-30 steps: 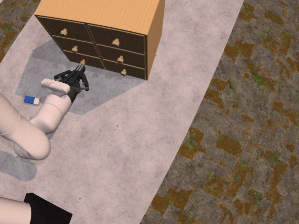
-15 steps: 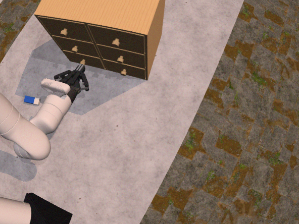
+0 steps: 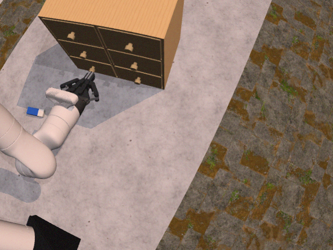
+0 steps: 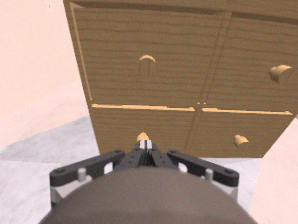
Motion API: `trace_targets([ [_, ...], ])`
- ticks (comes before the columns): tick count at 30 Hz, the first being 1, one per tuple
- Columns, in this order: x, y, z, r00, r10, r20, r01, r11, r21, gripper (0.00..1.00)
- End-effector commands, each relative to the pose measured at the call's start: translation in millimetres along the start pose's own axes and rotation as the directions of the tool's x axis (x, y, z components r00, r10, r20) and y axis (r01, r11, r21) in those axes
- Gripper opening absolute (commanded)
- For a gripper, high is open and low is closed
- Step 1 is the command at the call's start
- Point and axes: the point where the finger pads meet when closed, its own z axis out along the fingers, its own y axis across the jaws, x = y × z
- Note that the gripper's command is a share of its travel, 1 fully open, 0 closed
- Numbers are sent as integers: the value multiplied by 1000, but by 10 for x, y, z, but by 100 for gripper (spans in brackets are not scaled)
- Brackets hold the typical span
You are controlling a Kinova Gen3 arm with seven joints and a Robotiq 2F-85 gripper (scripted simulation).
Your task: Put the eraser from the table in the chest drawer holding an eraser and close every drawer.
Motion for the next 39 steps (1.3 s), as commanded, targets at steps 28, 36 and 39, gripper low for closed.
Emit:
trace_targets([
  [28, -273, -22, -428, 1000, 14, 6, -14, 1000, 0, 0],
  [36, -196, -31, -527, 1000, 10, 3, -10, 1000, 1, 0],
  [39, -127, -30, -657, 1000, 10, 3, -10, 1000, 1, 0],
])
